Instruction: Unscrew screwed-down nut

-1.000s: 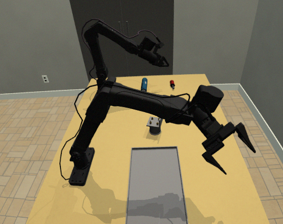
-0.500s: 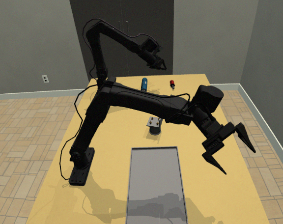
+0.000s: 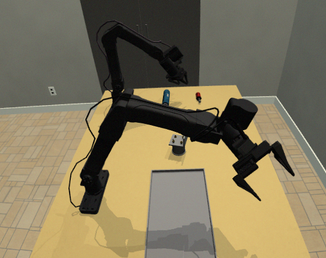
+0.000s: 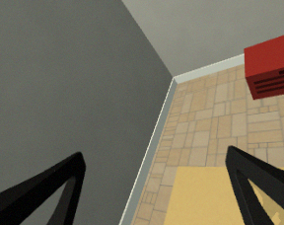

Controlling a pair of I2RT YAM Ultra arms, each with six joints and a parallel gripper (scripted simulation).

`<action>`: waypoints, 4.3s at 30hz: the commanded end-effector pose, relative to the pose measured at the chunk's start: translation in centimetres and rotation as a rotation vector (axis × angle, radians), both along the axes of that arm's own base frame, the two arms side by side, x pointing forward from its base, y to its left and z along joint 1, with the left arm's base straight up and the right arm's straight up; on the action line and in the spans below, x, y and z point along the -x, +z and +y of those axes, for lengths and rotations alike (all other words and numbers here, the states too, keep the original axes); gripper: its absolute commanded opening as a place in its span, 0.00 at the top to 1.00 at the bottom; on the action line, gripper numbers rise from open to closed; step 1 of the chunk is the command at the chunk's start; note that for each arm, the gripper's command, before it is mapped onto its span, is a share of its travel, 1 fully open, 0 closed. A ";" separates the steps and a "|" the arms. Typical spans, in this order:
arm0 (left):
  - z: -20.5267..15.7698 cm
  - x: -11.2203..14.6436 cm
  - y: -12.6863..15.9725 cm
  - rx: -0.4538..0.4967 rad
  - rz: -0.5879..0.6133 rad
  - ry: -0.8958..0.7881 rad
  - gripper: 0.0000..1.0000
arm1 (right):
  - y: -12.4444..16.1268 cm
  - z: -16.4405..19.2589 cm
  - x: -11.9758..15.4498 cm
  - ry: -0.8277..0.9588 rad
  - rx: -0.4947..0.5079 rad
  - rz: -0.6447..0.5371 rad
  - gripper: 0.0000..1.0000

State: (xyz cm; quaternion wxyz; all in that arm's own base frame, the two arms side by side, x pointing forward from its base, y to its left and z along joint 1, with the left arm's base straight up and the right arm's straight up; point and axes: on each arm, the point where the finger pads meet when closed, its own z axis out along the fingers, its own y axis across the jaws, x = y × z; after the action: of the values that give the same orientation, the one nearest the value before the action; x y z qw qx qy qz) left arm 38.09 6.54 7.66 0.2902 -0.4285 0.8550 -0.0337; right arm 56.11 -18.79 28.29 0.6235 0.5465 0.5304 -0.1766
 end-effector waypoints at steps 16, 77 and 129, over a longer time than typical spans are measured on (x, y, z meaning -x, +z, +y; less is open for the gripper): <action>0.5 4.2 -2.2 0.199 0.220 0.254 0.35 | 0.6 0.0 0.1 0.000 0.001 -0.014 0.00; -0.2 9.7 -2.5 0.369 0.458 0.576 0.35 | 0.6 0.0 0.1 0.000 0.001 -0.014 0.07; -0.2 9.7 -2.5 0.369 0.458 0.576 0.35 | -2.5 22.3 4.8 0.418 0.086 0.146 0.14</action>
State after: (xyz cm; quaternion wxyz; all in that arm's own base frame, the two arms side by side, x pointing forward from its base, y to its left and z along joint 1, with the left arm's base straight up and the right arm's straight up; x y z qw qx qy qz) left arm 27.49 6.46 3.84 -0.0060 -0.6912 0.7227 0.0026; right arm 52.38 3.30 24.62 0.6203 0.3845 0.6756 -0.1045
